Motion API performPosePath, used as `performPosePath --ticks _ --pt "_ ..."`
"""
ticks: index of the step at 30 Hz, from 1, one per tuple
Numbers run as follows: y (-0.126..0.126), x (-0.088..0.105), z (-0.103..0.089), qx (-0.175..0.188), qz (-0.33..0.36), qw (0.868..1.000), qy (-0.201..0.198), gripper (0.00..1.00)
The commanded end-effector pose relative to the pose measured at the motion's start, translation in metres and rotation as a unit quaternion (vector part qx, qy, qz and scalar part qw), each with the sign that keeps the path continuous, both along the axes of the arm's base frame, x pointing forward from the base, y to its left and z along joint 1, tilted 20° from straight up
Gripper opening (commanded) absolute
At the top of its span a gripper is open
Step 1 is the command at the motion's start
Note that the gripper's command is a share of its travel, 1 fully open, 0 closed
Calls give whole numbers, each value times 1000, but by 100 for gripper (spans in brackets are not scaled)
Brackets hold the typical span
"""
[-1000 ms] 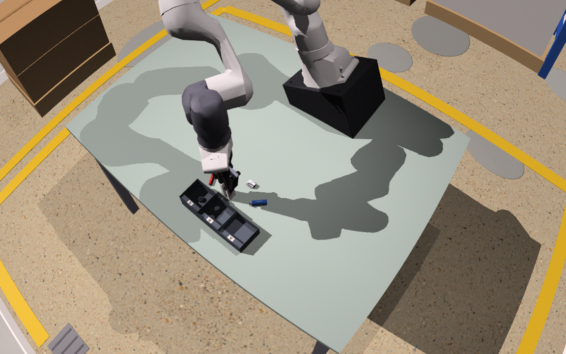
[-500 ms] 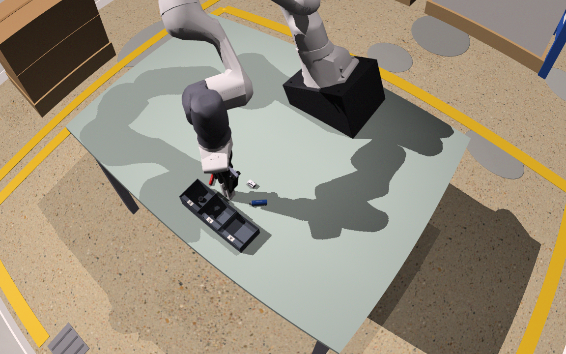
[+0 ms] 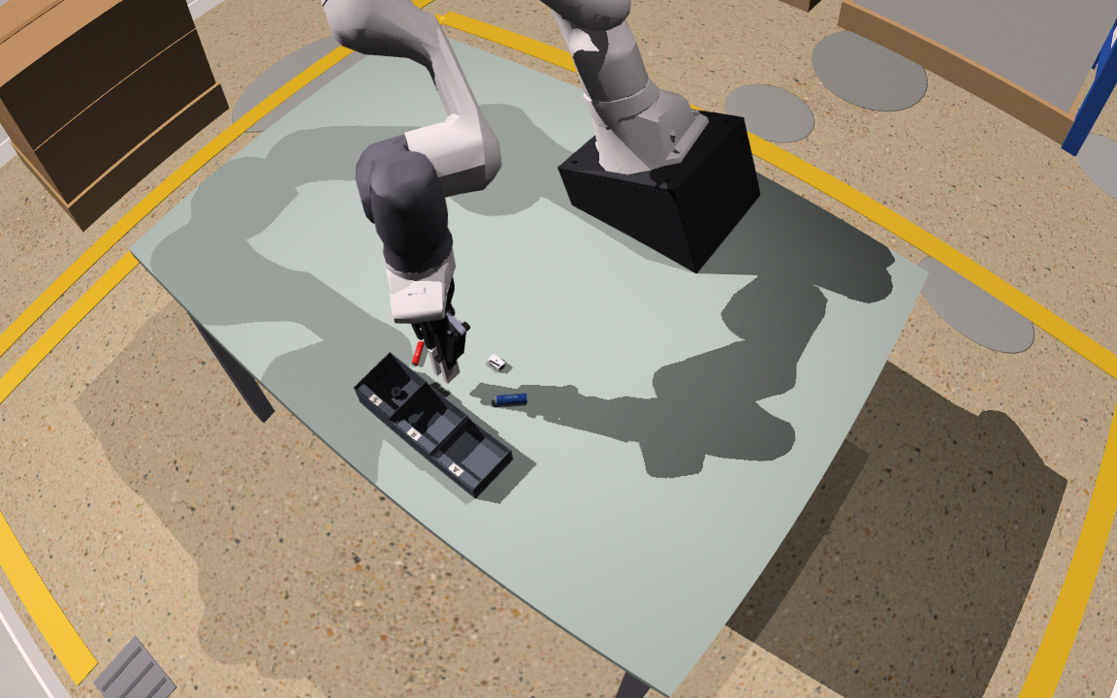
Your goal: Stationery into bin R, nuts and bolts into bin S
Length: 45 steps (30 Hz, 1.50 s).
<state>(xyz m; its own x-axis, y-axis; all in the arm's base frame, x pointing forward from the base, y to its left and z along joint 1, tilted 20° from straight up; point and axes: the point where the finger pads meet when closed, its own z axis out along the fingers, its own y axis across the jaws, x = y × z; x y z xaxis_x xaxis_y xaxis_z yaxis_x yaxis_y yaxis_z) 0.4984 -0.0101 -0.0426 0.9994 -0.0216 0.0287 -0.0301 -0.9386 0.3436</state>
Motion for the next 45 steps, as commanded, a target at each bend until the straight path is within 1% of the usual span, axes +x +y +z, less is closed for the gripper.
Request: performPosePath --ticks 1,4,45 --pt "1 -4 7 -1 5 1000 9 7" --pt "4 -4 17 -1 5 1000 9 7" --pt "4 -4 17 -1 5 1000 9 7"
